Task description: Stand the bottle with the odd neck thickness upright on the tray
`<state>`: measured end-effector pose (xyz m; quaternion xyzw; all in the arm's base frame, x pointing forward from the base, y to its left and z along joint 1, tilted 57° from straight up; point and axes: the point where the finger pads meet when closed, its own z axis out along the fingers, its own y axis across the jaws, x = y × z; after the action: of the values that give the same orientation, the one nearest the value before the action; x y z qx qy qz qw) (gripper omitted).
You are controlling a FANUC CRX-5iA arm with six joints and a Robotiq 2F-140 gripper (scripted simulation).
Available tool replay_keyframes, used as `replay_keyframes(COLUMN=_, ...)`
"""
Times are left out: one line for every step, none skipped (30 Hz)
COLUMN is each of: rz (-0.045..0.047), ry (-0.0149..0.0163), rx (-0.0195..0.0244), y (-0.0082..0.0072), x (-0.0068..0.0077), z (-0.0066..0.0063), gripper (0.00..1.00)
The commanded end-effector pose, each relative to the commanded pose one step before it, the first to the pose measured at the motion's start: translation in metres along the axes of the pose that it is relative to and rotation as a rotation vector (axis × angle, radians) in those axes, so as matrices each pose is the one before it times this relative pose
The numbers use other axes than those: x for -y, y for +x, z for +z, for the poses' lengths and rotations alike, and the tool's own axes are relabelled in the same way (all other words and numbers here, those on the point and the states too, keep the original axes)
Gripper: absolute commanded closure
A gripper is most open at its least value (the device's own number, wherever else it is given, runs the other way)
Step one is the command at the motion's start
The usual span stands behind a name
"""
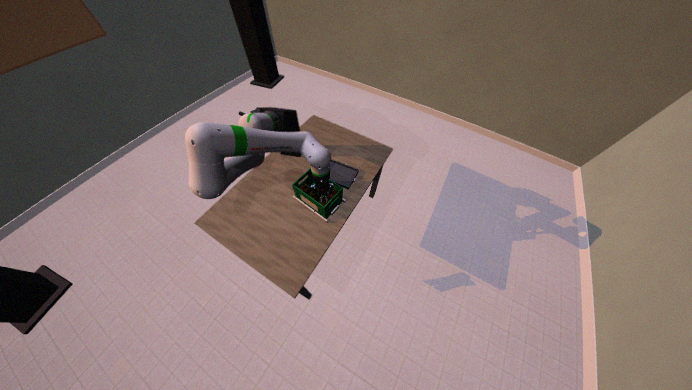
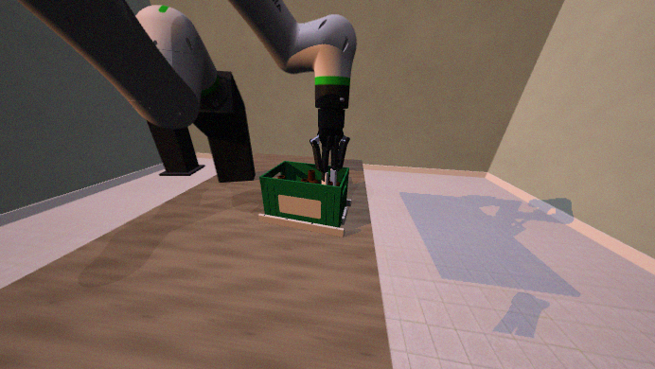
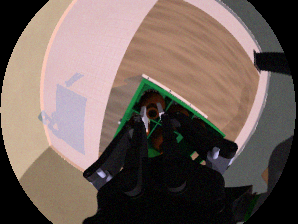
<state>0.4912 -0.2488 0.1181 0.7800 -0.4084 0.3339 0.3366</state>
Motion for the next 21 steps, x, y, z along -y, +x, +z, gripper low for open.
replay_keyframes(rz=0.00003, ry=0.00080, rx=-0.00049, y=0.00021, x=0.00036, z=-0.00039, gripper=0.90)
replay_keyframes(rz=0.00000, ry=0.00000, rx=0.00000, y=0.00000, x=0.00000, z=0.00000, gripper=0.90)
replay_keyframes(rz=0.00000, ry=0.00000, rx=0.00000, y=0.00000, x=0.00000, z=0.00000, gripper=0.90)
replay_keyframes(rz=0.00000, ry=0.00000, rx=0.00000, y=0.00000, x=0.00000, z=0.00000, gripper=0.90)
replay_keyframes(rz=0.00000, ry=0.00000, rx=0.00000, y=0.00000, x=0.00000, z=0.00000, gripper=0.56)
replay_keyframes(rz=0.00000, ry=0.00000, rx=0.00000, y=0.00000, x=0.00000, z=0.00000, gripper=0.56)
replay_keyframes(rz=0.00000, ry=0.00000, rx=0.00000, y=0.00000, x=0.00000, z=0.00000, gripper=0.56)
replay_keyframes(rz=0.00000, ry=0.00000, rx=0.00000, y=0.00000, x=0.00000, z=0.00000, gripper=0.56)
replay_keyframes(rz=0.00000, ry=0.00000, rx=0.00000, y=0.00000, x=0.00000, z=0.00000, gripper=0.56)
replay_keyframes(rz=0.00000, ry=0.00000, rx=0.00000, y=0.00000, x=0.00000, z=0.00000, gripper=0.56)
replay_keyframes(rz=0.00000, ry=0.00000, rx=0.00000, y=0.00000, x=0.00000, z=0.00000, gripper=0.56)
replay_keyframes(rz=0.00000, ry=0.00000, rx=0.00000, y=0.00000, x=0.00000, z=0.00000, gripper=0.56)
replay_keyframes(rz=0.00000, ry=0.00000, rx=0.00000, y=0.00000, x=0.00000, z=0.00000, gripper=0.56)
replay_keyframes(rz=0.00000, ry=0.00000, rx=0.00000, y=0.00000, x=0.00000, z=0.00000, gripper=0.56)
replay_keyframes(rz=0.00000, ry=0.00000, rx=0.00000, y=0.00000, x=0.00000, z=0.00000, gripper=0.56)
replay_keyframes(rz=0.00000, ry=0.00000, rx=0.00000, y=0.00000, x=0.00000, z=0.00000, gripper=0.56)
replay_keyframes(rz=0.00000, ry=0.00000, rx=0.00000, y=0.00000, x=0.00000, z=0.00000, gripper=0.56)
replay_keyframes(rz=0.00000, ry=0.00000, rx=0.00000, y=0.00000, x=0.00000, z=0.00000, gripper=0.56)
replay_keyframes(rz=0.00000, ry=0.00000, rx=0.00000, y=0.00000, x=0.00000, z=0.00000, gripper=0.56)
replay_keyframes(rz=0.00000, ry=0.00000, rx=0.00000, y=0.00000, x=0.00000, z=0.00000, gripper=0.56)
replay_keyframes(rz=0.00000, ry=0.00000, rx=0.00000, y=0.00000, x=0.00000, z=0.00000, gripper=0.56)
